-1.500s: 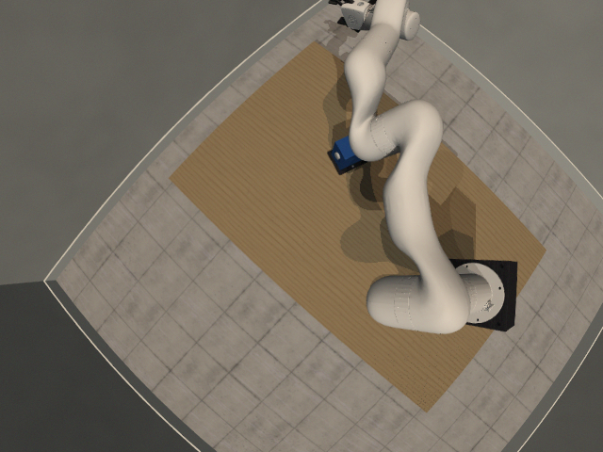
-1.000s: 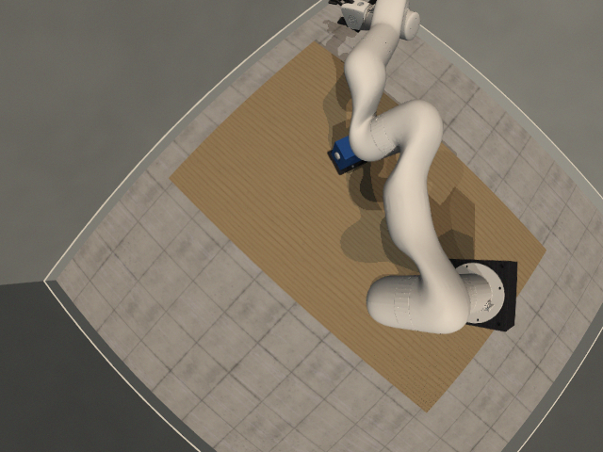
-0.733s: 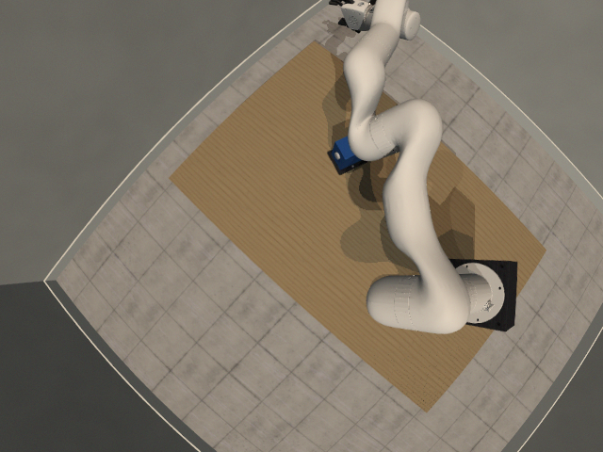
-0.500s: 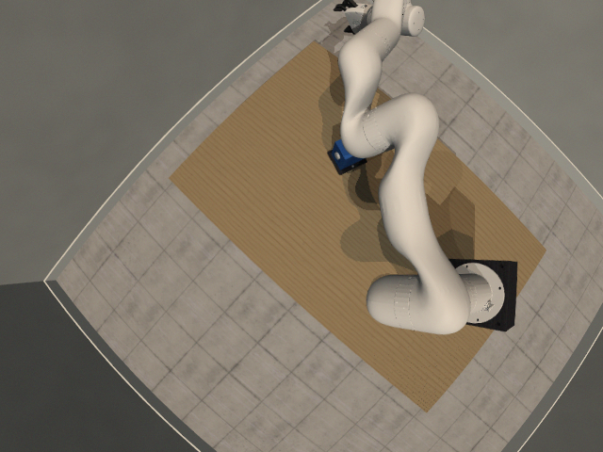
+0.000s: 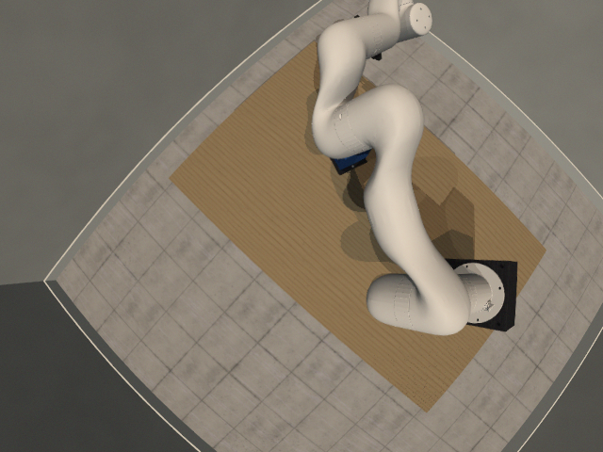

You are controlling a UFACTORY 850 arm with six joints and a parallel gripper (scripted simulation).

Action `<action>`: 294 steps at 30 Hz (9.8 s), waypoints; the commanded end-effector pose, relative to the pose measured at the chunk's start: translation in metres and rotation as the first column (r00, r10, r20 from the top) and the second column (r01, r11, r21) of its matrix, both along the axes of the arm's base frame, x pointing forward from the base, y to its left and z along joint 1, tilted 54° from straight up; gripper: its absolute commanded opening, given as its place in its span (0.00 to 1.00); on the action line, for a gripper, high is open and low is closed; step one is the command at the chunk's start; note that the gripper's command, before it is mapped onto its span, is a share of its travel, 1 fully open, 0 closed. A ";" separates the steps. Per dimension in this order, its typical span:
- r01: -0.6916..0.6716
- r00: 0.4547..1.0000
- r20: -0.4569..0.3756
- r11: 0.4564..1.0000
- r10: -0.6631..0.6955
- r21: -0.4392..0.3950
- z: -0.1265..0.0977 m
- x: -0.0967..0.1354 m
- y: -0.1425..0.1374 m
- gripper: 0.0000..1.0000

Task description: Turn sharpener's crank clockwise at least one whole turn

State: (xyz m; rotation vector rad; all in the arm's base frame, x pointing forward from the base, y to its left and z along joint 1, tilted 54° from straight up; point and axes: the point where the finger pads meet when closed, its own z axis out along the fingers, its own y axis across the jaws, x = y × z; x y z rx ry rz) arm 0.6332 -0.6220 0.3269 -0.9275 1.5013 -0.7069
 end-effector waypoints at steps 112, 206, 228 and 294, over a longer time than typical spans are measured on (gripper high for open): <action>-0.134 0.808 -0.505 0.930 0.303 0.343 -0.087 -0.213 0.238 0.54; -0.136 0.808 -0.503 0.928 0.306 0.346 -0.115 -0.177 0.257 0.54; -0.136 0.808 -0.503 0.928 0.306 0.346 -0.115 -0.177 0.257 0.54; -0.136 0.808 -0.503 0.928 0.306 0.346 -0.139 -0.149 0.273 0.54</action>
